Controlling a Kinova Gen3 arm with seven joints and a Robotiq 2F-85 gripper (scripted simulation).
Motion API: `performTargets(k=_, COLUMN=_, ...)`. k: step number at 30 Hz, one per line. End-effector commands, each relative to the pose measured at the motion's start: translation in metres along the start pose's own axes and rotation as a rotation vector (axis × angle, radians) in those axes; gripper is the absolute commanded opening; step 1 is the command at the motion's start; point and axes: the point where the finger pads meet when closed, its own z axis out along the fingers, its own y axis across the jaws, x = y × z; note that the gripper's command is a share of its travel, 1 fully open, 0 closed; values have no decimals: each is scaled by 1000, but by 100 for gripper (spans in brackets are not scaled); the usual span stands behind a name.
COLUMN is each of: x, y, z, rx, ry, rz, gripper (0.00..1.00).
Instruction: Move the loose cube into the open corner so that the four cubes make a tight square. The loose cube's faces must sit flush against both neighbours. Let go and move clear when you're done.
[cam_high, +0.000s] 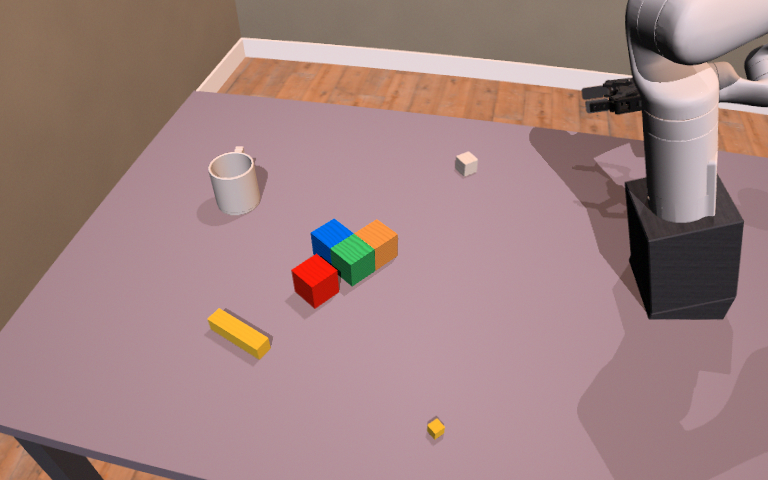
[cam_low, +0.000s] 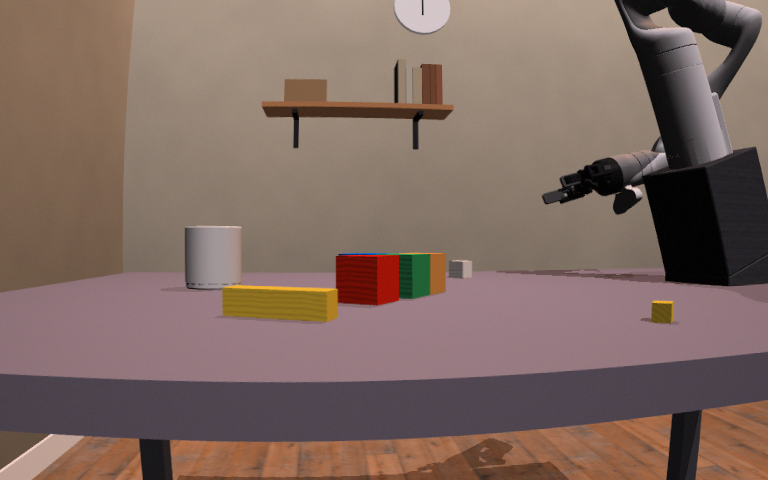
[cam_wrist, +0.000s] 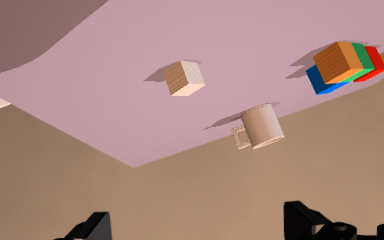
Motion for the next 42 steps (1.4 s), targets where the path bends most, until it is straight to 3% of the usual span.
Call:
performTargets(k=1, x=0, y=0, z=0, rx=0, ry=0, rz=-1, gripper=100)
performTargets(k=25, x=1, y=-1, z=-4, rx=12, ry=4, rz=14, gripper=100)
performTargets(k=35, x=3, y=-4, z=-17, rx=50, ry=14, rz=42, gripper=100)
performTargets(k=42, x=9, y=-9, z=-46, rx=133, ry=24, rz=114, gripper=100)
